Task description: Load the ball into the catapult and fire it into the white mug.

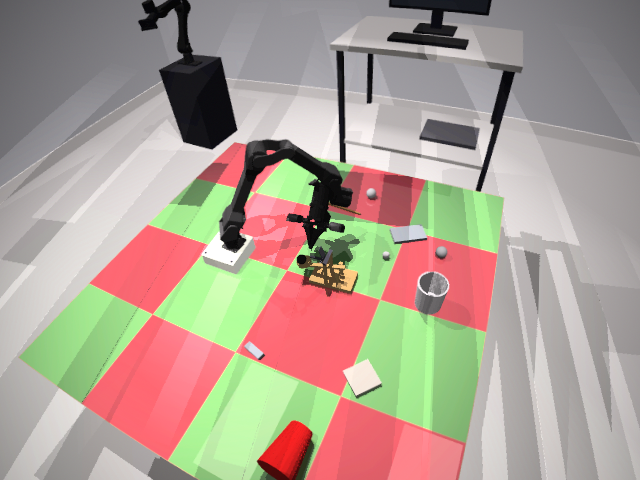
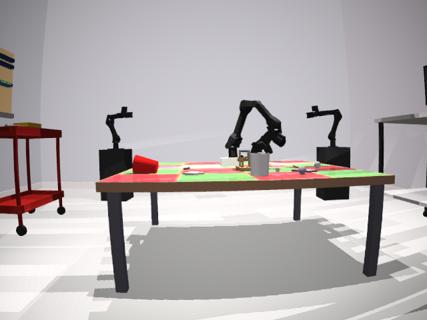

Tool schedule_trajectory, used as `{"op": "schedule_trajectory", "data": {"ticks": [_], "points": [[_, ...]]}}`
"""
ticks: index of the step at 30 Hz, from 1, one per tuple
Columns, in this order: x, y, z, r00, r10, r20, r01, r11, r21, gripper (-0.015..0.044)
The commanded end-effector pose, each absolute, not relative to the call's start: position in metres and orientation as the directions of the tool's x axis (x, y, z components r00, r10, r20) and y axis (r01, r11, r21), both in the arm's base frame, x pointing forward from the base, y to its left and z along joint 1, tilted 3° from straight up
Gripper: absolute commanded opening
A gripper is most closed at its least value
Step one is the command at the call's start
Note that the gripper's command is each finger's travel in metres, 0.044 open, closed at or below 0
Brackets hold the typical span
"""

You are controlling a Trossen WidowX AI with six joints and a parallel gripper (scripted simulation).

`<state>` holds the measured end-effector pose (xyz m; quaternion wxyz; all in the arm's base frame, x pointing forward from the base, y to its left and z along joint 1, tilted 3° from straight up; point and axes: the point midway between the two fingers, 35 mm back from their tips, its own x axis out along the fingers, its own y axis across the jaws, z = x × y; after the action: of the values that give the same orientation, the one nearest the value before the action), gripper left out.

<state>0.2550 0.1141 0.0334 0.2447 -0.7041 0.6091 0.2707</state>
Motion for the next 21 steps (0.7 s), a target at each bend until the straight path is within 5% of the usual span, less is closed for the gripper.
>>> {"op": "schedule_trajectory", "data": {"ticks": [1, 21], "points": [[0.255, 0.112, 0.025, 0.111, -0.729, -0.675, -0.990, -0.143, -0.008, 0.0000], [0.253, 0.109, -0.007, 0.111, -0.730, -0.675, -0.990, -0.143, -0.008, 0.0000]]}}
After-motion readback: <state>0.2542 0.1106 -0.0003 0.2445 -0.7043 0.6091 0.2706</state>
